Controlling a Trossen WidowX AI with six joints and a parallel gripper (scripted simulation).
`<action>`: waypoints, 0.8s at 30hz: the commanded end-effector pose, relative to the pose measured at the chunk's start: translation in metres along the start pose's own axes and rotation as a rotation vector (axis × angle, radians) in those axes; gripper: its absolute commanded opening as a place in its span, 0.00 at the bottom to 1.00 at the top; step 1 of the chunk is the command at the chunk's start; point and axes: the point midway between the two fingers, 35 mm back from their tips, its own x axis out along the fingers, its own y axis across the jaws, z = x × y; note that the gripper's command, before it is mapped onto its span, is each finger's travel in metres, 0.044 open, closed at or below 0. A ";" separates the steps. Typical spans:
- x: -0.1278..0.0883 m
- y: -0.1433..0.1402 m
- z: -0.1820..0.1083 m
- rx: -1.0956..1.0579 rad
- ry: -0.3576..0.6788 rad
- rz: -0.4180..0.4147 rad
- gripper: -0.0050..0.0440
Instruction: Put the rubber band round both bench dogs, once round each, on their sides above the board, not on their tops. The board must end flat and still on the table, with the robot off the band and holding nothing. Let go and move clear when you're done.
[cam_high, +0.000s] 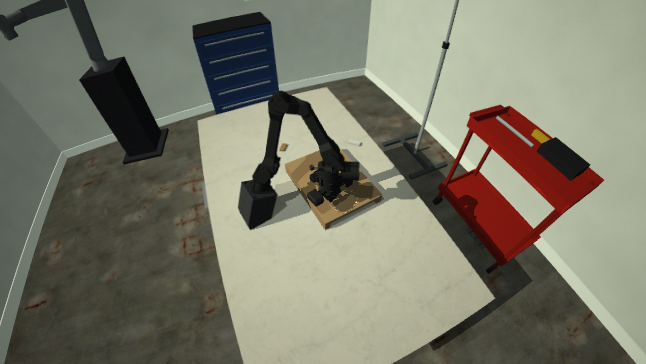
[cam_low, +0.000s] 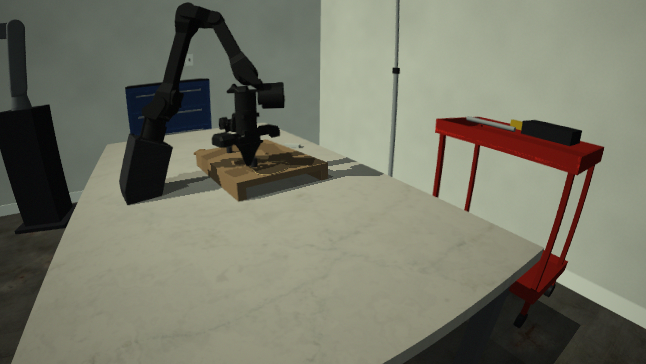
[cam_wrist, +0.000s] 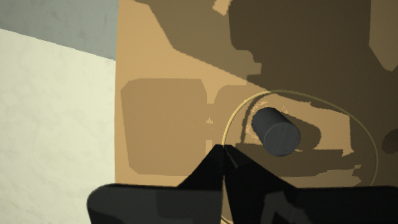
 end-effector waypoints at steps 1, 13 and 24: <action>-0.003 -0.005 -0.004 0.163 0.009 -0.011 0.00; -0.003 -0.006 -0.005 0.511 0.007 -0.013 0.00; -0.003 -0.008 -0.007 0.893 0.005 -0.015 0.00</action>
